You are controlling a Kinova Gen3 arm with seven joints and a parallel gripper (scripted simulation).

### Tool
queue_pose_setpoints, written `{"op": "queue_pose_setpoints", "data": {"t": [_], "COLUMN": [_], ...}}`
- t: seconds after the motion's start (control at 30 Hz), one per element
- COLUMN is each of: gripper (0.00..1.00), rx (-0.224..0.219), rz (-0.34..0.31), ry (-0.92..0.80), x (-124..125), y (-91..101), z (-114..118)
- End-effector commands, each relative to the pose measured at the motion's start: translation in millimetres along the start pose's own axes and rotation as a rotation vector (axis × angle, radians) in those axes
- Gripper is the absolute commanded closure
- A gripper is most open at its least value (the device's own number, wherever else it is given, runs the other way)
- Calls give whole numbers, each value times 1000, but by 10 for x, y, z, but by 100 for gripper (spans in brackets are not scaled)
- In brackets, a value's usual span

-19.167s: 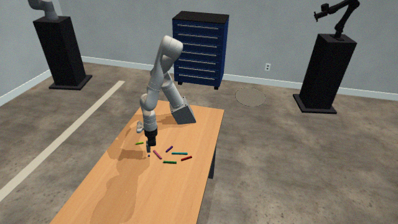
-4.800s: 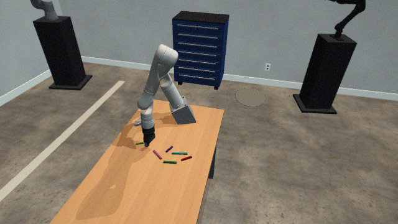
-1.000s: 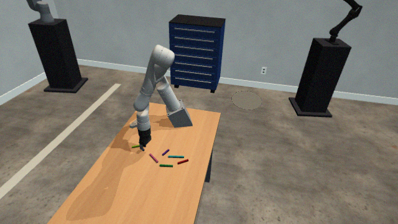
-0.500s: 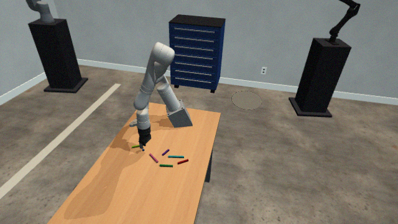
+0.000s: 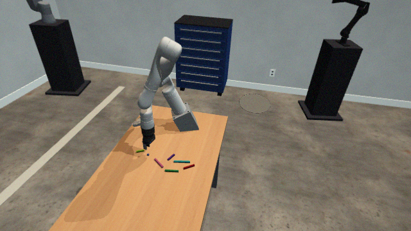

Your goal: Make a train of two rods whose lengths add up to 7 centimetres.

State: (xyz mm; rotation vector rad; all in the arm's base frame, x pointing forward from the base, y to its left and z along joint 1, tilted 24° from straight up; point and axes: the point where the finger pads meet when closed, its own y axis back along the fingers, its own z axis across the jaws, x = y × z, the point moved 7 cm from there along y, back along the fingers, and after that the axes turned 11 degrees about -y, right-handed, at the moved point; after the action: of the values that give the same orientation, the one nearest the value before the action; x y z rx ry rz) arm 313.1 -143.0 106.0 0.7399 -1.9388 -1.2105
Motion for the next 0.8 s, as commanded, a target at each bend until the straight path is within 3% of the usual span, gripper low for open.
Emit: {"op": "queue_pose_setpoints", "data": {"t": [0.0, 0.4, 0.77], "gripper": [46, 46, 46], "rx": [6, 6, 6], "rz": [-10, -10, -10], "ry": [10, 10, 10], "x": [-60, -58, -57], "y": [48, 266, 328], "z": [-10, -9, -8]}}
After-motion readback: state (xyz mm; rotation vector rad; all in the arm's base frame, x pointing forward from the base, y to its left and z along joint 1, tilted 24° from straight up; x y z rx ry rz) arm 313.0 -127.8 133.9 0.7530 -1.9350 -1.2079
